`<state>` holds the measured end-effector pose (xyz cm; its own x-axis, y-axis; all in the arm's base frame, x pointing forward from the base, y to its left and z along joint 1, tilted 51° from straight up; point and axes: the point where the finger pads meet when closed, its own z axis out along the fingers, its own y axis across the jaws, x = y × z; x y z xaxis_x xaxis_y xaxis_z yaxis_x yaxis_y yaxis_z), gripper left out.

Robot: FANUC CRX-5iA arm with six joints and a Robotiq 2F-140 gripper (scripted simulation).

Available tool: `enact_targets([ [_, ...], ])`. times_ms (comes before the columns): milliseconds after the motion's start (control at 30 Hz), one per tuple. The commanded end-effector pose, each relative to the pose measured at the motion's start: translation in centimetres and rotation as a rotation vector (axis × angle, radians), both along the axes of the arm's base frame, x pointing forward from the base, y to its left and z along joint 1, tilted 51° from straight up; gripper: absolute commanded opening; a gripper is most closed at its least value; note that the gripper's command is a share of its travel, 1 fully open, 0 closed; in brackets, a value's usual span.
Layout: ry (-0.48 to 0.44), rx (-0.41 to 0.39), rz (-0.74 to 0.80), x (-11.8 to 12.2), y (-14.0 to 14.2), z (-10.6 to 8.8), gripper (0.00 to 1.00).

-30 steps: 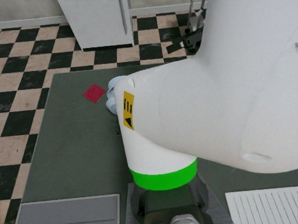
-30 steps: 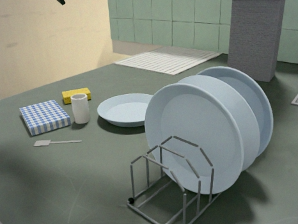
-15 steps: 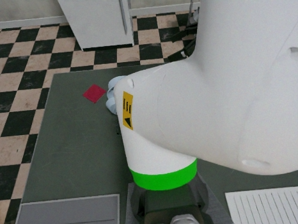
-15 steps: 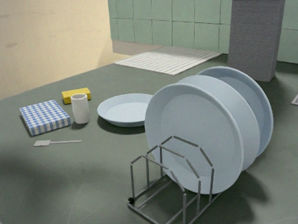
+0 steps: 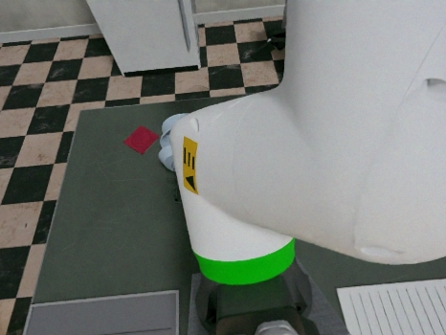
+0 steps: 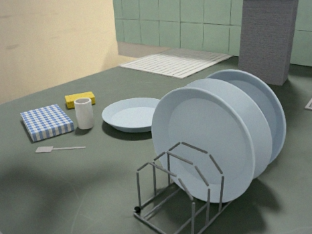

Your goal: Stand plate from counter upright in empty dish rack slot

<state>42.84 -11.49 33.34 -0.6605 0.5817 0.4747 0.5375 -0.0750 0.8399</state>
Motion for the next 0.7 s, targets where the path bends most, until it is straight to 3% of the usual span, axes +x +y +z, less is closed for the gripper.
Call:
enact_targets([
  [0, -0.093, -0.076, -0.003, -0.3, 0.0, -0.4, 1.00],
  [533, -0.381, -0.376, 0.023, -1.6, -0.2, -2.5, 1.00],
  [600, -0.381, -0.376, 0.023, -1.6, -0.2, -2.5, 1.00],
  [667, -0.442, -0.448, 0.035, -1.9, -0.2, -3.0, 1.00],
])
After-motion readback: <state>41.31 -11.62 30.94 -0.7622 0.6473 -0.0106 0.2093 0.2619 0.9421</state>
